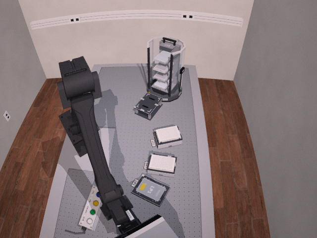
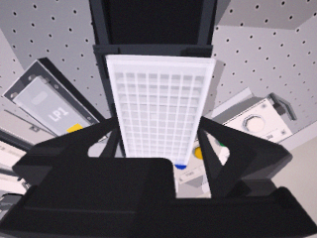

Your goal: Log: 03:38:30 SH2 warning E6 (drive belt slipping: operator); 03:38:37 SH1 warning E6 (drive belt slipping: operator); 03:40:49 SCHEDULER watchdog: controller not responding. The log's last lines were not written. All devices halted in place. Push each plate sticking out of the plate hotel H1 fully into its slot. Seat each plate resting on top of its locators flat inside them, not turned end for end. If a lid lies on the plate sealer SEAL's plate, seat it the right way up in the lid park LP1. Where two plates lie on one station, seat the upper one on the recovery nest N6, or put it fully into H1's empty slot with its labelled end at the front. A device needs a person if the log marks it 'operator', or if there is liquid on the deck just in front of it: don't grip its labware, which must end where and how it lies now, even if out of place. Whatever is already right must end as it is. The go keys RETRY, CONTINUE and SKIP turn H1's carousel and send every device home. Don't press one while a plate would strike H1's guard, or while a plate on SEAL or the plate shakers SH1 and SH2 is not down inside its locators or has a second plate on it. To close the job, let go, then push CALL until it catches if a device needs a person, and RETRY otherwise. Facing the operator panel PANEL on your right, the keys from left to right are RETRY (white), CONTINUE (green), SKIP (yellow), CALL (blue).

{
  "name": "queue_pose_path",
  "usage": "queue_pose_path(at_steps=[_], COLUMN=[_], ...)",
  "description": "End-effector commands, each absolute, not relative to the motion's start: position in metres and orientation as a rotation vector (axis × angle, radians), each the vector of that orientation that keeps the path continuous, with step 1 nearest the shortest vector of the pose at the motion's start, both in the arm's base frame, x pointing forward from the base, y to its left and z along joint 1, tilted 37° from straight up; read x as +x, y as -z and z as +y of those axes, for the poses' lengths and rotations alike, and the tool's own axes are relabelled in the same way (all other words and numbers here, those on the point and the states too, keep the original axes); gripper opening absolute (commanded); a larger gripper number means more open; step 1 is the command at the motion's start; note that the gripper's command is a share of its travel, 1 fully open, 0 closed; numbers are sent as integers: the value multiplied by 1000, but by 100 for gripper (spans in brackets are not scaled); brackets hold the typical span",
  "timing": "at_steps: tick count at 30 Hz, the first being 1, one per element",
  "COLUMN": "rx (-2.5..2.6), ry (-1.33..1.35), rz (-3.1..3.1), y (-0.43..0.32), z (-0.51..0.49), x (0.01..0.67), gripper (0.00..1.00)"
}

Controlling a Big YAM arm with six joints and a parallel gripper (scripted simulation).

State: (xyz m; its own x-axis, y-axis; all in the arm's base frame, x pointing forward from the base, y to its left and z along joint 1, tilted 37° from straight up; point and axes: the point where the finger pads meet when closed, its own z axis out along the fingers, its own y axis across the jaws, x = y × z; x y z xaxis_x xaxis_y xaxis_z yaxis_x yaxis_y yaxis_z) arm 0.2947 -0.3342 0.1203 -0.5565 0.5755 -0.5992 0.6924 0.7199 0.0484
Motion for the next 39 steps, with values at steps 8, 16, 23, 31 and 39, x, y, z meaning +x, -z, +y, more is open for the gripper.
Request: queue_pose_path(at_steps=[8, 16, 23, 31, 39], rx=[958, 955, 955, 956, 957], ry=[271, 271, 269, 268, 267], rz=[2308, 2309, 2313, 2314, 2316], y=[-133, -134, -134, -134, -134], z=[-336, -335, -333, -333, -330], x=[290, 289, 287, 286, 284], gripper=[84, 84, 84, 84, 84])
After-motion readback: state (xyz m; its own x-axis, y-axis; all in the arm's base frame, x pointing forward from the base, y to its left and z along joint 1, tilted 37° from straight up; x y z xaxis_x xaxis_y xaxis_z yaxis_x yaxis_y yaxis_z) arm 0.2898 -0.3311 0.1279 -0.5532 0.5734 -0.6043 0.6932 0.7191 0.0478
